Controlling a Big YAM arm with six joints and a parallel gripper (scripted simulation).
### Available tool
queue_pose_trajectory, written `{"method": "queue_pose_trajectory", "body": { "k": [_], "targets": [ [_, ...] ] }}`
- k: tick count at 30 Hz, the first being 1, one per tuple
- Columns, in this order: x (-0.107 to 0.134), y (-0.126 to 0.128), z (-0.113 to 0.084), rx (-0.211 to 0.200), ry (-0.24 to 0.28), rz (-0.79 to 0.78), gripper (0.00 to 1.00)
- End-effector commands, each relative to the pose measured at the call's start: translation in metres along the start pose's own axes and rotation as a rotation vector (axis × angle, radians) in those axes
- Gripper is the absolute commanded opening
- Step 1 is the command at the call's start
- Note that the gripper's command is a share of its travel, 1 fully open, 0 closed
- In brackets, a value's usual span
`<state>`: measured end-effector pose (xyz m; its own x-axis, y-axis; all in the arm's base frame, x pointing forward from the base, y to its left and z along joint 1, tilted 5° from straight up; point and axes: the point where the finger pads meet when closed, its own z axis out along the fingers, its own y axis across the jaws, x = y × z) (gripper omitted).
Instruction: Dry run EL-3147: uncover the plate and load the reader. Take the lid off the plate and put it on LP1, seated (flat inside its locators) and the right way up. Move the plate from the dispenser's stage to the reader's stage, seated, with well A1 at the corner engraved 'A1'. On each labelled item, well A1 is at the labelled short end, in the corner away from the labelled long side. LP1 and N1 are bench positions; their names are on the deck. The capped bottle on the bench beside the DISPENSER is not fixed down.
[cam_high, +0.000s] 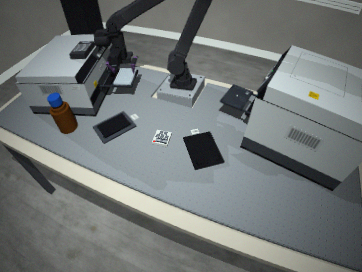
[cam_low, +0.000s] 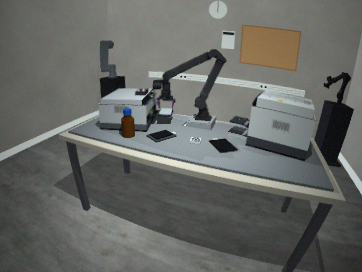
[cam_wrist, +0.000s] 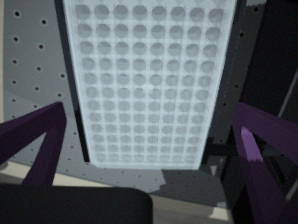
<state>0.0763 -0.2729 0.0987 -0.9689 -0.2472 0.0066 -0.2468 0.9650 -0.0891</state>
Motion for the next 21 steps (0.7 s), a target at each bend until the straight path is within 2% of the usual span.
{"method": "queue_pose_trajectory", "body": {
  "k": [1,14,21],
  "targets": [
    [-0.001,-0.016,-0.015,0.028,-0.004,0.016,1.00],
    [0.000,0.006,0.002,-0.022,-0.002,0.015,1.00],
    [0.000,0.008,0.004,-0.026,-0.002,0.014,1.00]
  ]
}}
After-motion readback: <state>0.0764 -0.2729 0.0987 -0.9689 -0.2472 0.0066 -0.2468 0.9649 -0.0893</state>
